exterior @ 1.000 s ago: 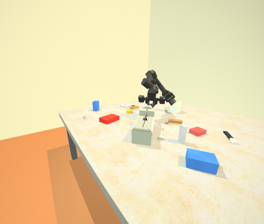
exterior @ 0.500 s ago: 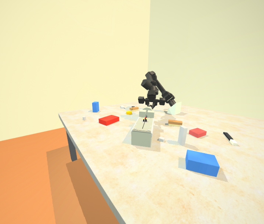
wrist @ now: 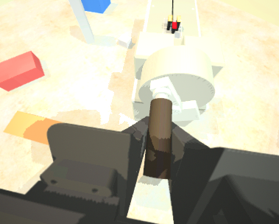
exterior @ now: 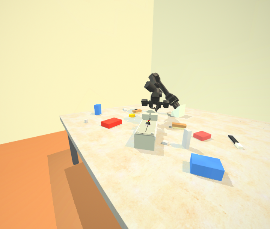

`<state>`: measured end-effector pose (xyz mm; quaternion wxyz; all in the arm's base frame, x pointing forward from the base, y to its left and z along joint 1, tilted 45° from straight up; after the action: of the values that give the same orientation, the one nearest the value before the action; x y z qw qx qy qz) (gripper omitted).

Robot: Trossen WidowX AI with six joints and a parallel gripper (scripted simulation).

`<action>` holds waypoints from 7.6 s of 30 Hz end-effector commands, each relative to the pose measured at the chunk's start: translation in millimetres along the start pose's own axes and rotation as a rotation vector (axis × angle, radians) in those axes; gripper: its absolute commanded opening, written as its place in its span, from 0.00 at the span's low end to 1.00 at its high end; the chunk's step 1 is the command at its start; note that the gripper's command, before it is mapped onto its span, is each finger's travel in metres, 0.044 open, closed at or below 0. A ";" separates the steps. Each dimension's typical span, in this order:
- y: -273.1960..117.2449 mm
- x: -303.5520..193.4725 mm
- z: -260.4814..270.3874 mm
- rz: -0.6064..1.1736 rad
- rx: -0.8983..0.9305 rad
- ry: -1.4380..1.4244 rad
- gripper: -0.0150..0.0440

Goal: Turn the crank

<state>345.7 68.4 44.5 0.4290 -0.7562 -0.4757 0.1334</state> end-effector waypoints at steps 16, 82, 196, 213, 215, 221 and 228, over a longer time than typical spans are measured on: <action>4.4 -3.7 8.4 0.008 0.021 -0.008 0.25; 16.3 -14.7 15.0 0.008 0.021 -0.008 0.25; 41.4 -40.3 -24.9 0.009 0.018 -0.010 0.25; 41.1 -40.1 -26.2 0.009 0.018 -0.010 0.25; 41.1 -40.0 -26.4 0.009 0.018 -0.010 0.25; 41.0 -40.0 -26.8 0.009 0.018 -0.010 0.25; 40.9 -39.9 -27.2 0.009 0.018 -0.010 0.25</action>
<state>361.4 18.2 15.6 0.4386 -0.7479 -0.4744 0.1524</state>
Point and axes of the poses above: the point midway between the two fingers, 35 mm back from their tips, its own y axis out along the fingers, its own z axis across the jaws, x = y × z, the point moved 3 cm from there along -y, back along the fingers, and after that the axes turned 2 degrees about -y, right-handed, at the moved point
